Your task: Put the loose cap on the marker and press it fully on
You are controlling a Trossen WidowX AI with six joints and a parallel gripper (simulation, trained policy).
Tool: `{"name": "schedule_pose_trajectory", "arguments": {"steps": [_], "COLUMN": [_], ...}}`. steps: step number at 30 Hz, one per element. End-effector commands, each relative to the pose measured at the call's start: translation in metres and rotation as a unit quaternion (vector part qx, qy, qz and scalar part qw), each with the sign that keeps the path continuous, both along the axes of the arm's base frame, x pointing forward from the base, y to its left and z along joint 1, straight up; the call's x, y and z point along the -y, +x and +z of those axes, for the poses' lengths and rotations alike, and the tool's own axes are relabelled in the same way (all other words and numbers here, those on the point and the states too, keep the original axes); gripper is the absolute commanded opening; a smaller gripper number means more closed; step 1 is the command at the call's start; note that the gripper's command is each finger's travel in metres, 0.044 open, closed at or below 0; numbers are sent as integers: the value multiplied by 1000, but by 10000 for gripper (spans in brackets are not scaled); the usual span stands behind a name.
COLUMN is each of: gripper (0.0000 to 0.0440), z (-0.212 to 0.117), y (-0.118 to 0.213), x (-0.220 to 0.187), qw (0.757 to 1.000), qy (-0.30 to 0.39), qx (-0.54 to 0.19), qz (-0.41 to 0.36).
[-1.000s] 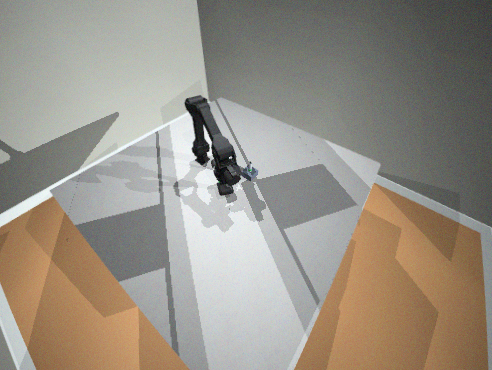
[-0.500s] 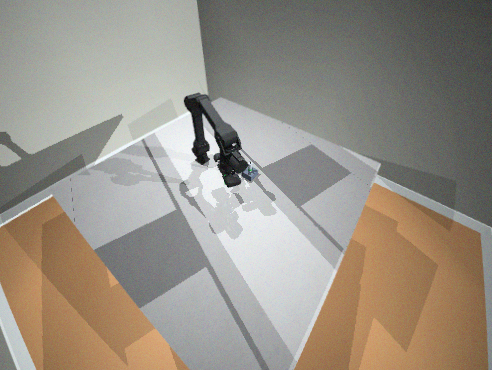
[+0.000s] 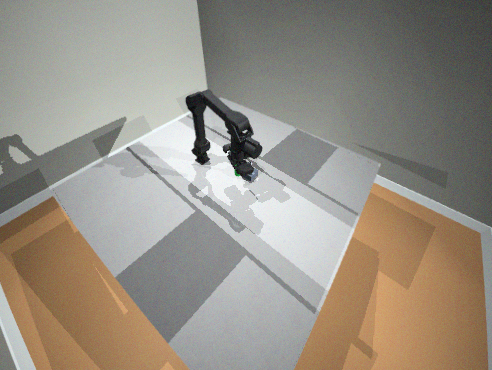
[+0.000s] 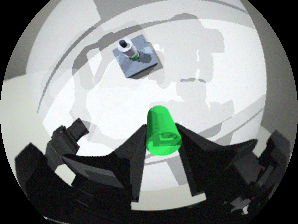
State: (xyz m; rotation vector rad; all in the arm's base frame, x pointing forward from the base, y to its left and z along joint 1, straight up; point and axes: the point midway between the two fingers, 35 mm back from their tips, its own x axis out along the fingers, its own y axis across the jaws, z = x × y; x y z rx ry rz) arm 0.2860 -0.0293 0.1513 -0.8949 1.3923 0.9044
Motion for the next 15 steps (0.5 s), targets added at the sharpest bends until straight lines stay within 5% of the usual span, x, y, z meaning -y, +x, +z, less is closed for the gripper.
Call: {"name": "schedule_pose_trajectory", "arguments": {"steps": [1,15], "gripper": [14,0], "z": [6,17], "y": [4,9], "x": [-14,-70], "qw": [1000,999], "qy": [4,9], "qx": [3,-2], "qz": [6,43]}}
